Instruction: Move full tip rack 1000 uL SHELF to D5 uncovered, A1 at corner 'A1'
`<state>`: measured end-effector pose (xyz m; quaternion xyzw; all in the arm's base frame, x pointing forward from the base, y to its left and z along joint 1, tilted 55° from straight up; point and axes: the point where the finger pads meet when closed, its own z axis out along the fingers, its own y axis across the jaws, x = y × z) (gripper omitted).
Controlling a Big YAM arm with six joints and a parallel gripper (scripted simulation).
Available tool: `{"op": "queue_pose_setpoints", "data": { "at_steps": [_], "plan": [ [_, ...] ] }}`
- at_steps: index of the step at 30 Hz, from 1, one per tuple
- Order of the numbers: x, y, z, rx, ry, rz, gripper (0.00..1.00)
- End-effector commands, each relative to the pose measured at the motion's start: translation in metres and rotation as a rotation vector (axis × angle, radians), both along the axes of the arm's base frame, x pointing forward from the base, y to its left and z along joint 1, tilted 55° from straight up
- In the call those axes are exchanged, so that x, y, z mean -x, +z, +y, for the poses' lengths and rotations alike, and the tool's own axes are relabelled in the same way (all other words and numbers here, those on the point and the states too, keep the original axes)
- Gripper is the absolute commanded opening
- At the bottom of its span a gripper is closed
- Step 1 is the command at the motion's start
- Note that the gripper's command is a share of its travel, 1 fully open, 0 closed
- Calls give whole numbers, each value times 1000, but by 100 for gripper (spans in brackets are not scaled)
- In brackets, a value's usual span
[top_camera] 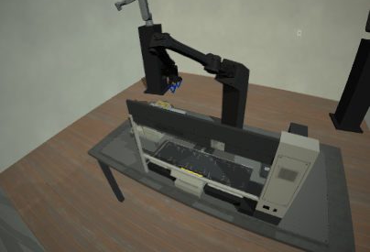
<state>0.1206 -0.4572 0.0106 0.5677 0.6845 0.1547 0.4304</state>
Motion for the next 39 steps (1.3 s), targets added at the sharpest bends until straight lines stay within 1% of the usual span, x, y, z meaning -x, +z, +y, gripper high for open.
{"op": "queue_pose_setpoints", "data": {
  "at_steps": [1, 15, 17, 32, 34, 39],
  "plan": [
    [-10, 10, 2, 92, 56, 23, 100],
    [-38, 15, 67, 305, 218, 99, 100],
    [-38, 15, 67, 305, 218, 99, 100],
    [-68, 20, 137, 531, 391, 180, 100],
    [-68, 20, 137, 531, 391, 180, 100],
    [-77, 22, 161, 605, 449, 206, 100]
  ]
}}
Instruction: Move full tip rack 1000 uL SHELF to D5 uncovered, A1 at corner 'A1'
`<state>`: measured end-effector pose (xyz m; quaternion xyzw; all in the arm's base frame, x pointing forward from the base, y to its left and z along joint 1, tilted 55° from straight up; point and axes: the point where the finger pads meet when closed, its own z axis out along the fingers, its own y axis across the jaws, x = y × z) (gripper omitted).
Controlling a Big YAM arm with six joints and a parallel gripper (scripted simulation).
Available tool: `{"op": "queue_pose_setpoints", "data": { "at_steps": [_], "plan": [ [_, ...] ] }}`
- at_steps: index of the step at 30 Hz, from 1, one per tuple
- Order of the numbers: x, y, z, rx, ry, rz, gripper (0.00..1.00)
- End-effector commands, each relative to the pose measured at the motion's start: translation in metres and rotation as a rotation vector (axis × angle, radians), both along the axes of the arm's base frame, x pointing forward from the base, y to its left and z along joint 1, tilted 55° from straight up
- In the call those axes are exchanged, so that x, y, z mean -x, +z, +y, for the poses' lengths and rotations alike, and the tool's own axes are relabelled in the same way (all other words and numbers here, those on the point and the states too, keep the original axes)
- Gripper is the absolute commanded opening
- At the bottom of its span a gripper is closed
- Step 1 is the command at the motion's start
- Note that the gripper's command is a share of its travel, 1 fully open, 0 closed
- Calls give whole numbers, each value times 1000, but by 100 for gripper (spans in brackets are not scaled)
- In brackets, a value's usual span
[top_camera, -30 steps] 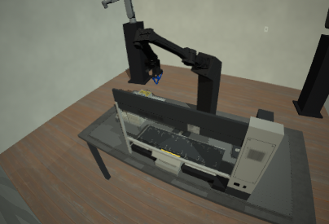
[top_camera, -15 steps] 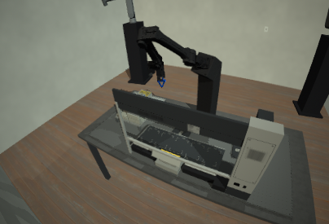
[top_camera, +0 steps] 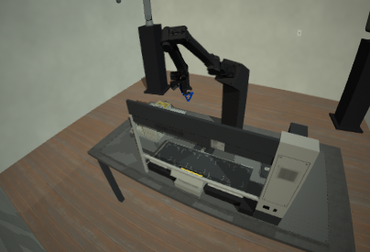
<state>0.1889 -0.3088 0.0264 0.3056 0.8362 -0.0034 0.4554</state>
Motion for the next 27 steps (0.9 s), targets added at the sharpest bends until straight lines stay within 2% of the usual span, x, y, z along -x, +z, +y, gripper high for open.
{"op": "queue_pose_setpoints", "data": {
  "at_steps": [1, 10, 12, 27],
  "plan": [
    [-11, 7, 17, 88, 70, 14, 100],
    [-28, 9, 60, 222, 175, 63, 100],
    [-28, 9, 60, 222, 175, 63, 100],
    [-55, 13, 130, 438, 350, 148, 100]
  ]
}}
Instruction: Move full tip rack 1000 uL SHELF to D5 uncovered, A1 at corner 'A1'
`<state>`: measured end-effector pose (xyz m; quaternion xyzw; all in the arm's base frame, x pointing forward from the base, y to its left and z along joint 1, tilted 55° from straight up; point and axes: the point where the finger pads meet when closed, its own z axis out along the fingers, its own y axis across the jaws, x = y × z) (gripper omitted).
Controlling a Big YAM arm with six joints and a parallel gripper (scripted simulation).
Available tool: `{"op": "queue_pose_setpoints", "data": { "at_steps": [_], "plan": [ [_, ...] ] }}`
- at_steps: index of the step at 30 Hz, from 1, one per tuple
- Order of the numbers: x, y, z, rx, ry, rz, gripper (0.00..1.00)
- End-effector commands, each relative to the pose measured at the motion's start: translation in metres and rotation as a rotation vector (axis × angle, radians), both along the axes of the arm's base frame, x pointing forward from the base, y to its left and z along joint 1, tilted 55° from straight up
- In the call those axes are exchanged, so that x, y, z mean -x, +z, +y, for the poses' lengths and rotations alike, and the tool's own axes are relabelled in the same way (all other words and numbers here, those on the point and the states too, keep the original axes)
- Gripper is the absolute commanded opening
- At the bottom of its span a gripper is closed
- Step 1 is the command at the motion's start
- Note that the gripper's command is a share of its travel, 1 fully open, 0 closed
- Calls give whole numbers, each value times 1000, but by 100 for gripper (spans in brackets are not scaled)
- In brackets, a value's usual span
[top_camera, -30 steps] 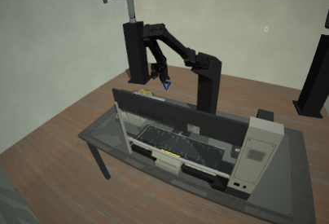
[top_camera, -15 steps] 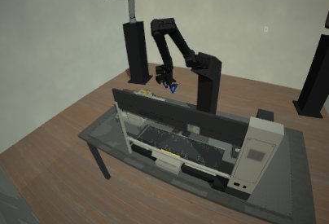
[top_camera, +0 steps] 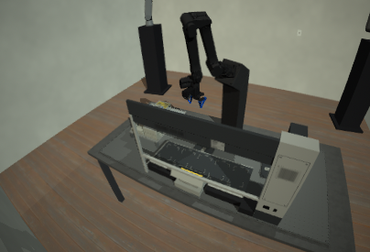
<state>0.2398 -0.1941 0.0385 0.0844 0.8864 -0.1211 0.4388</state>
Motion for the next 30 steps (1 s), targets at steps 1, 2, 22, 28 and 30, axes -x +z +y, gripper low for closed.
{"op": "queue_pose_setpoints", "data": {
  "at_steps": [1, 2, 22, 28, 30],
  "plan": [
    [-4, 1, 16, 42, 56, 4, 100],
    [-4, 1, 16, 42, 56, 4, 100],
    [-43, 14, 94, 175, 158, 48, 100],
    [-54, 12, 122, 169, 160, 68, 100],
    [-58, 13, 131, 170, 160, 68, 100]
  ]
}}
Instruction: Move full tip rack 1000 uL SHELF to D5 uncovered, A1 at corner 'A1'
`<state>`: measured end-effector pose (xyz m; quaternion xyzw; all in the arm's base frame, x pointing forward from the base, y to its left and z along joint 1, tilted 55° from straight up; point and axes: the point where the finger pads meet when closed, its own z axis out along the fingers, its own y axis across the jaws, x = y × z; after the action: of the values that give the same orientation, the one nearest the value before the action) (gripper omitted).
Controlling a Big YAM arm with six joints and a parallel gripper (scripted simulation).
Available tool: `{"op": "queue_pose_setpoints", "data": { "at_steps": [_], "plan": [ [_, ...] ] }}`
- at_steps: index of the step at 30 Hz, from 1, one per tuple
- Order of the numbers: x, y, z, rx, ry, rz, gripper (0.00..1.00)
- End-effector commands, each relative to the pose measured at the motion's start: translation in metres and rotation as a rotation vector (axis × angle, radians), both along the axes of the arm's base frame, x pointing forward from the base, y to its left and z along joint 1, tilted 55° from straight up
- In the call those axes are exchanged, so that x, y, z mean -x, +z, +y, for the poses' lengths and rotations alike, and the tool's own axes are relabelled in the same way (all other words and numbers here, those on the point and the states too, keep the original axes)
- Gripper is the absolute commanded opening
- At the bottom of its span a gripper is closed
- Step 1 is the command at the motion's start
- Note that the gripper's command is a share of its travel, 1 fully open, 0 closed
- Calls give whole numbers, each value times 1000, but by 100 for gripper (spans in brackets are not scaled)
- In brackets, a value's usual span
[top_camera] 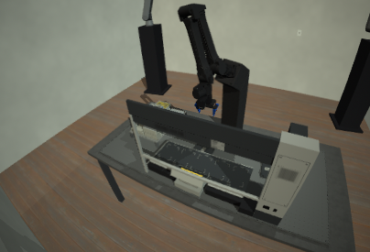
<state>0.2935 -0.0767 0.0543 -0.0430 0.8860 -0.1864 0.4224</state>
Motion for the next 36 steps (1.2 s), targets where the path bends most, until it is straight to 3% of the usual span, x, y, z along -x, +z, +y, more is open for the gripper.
{"op": "queue_pose_setpoints", "data": {
  "at_steps": [1, 11, 14, 16, 36],
  "plan": [
    [-7, -2, 19, -56, -7, 1, 100],
    [-22, 2, 55, -53, -6, 0, 100],
    [-22, 1, 55, -54, -5, -1, 100],
    [-32, 0, 47, -90, -47, -35, 100],
    [-28, 2, 48, -366, -249, -143, 100]
  ]
}}
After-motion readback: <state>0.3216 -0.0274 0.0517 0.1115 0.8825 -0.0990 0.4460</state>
